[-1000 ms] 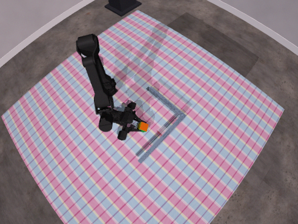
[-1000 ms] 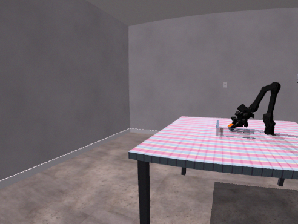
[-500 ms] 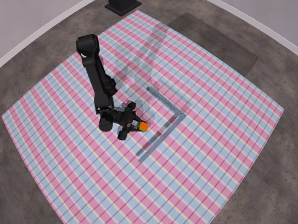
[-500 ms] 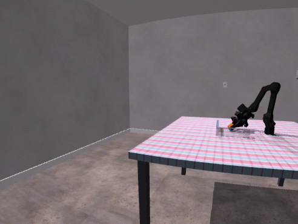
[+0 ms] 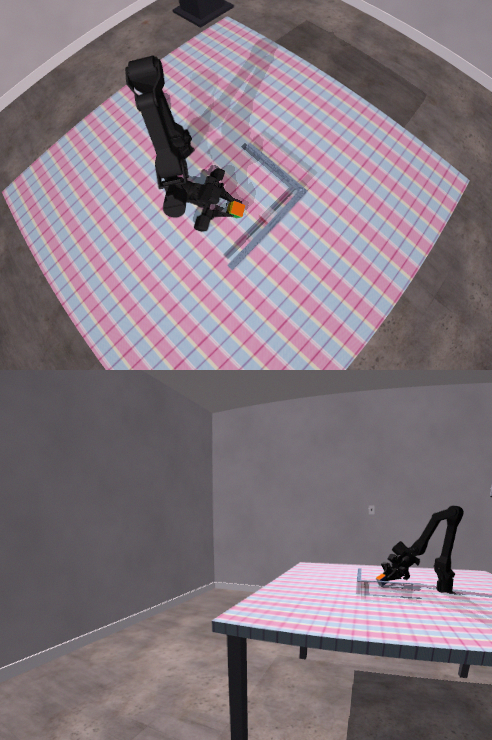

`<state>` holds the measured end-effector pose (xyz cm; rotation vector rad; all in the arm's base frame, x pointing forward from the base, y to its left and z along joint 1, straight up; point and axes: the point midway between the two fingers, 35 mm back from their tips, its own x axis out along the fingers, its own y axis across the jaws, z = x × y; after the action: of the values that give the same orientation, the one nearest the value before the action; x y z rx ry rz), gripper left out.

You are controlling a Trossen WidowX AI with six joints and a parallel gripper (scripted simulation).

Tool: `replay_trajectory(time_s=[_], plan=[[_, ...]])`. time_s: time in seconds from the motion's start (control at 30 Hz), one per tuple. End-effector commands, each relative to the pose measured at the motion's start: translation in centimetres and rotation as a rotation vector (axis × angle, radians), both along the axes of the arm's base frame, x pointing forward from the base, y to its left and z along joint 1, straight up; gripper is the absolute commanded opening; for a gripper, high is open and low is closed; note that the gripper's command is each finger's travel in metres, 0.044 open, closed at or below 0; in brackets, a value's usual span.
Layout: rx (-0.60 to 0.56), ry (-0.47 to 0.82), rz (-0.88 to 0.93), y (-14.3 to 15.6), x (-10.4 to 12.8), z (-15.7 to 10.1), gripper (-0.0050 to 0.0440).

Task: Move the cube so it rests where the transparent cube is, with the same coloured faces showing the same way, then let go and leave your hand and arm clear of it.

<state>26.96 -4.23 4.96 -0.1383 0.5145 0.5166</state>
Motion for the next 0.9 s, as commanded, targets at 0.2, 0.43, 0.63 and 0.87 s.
replay_trajectory(time_s=[0.2,0.43,0.63,0.87], plan=[[-0.01,-0.015,0.0,-0.18,0.26,0.44,0.0168],[-0.01,-0.015,0.0,-0.18,0.26,0.44,0.0336],[-0.01,-0.015,0.0,-0.18,0.26,0.44,0.044],[-0.01,-0.015,0.0,-0.18,0.26,0.44,0.044]])
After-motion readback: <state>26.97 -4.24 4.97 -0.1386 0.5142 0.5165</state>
